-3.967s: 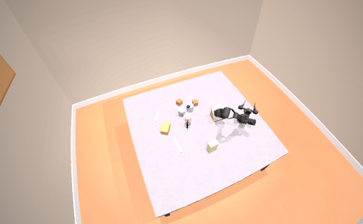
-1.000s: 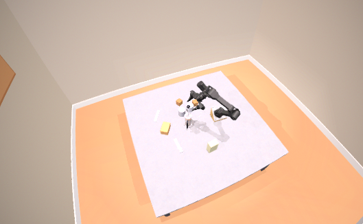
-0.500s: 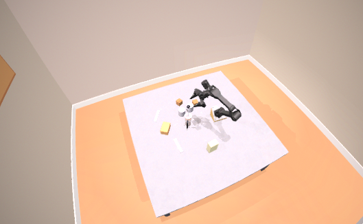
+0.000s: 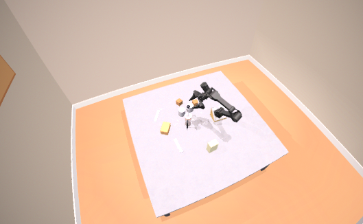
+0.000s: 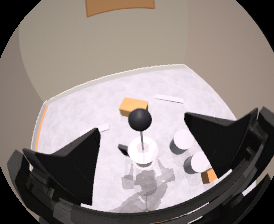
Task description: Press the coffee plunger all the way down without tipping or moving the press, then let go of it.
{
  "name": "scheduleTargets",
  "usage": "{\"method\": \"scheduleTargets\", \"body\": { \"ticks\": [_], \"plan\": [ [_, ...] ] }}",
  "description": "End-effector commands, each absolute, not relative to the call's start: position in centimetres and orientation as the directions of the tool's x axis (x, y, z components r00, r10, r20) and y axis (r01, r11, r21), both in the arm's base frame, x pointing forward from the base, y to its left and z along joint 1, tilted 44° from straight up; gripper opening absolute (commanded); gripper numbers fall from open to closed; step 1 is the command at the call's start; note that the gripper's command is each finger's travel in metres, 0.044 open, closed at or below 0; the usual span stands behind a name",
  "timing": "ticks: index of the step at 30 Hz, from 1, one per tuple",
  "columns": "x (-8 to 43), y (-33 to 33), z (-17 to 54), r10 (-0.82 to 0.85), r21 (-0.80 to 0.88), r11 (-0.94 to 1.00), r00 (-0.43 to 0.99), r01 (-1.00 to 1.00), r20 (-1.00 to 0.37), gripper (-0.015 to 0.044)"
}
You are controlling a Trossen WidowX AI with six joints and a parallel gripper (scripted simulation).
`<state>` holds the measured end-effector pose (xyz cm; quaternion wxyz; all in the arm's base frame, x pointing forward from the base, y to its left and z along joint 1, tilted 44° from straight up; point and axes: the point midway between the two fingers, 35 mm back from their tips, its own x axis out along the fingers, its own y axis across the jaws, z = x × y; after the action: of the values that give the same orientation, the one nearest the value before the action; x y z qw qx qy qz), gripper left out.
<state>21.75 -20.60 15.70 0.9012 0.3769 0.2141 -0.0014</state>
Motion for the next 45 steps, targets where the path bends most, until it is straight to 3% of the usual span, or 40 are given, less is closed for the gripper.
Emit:
{"method": "scheduleTargets", "body": {
  "ticks": [1, 18, 30, 45],
  "plan": [
    [22.3, -20.4, 15.2, 0.16, 0.681, 0.713, 0.906, 0.169, -0.393, 0.044],
    [24.6, -19.8, 14.5, 0.159, 0.683, 0.712, 0.909, 0.165, -0.385, 0.044],
    [24.6, -19.8, 14.5, 0.159, 0.683, 0.712, 0.909, 0.165, -0.385, 0.0125],
    [24.6, -19.7, 14.2, 0.159, 0.682, 0.712, 0.909, 0.165, -0.386, 0.0119]
  ]
}}
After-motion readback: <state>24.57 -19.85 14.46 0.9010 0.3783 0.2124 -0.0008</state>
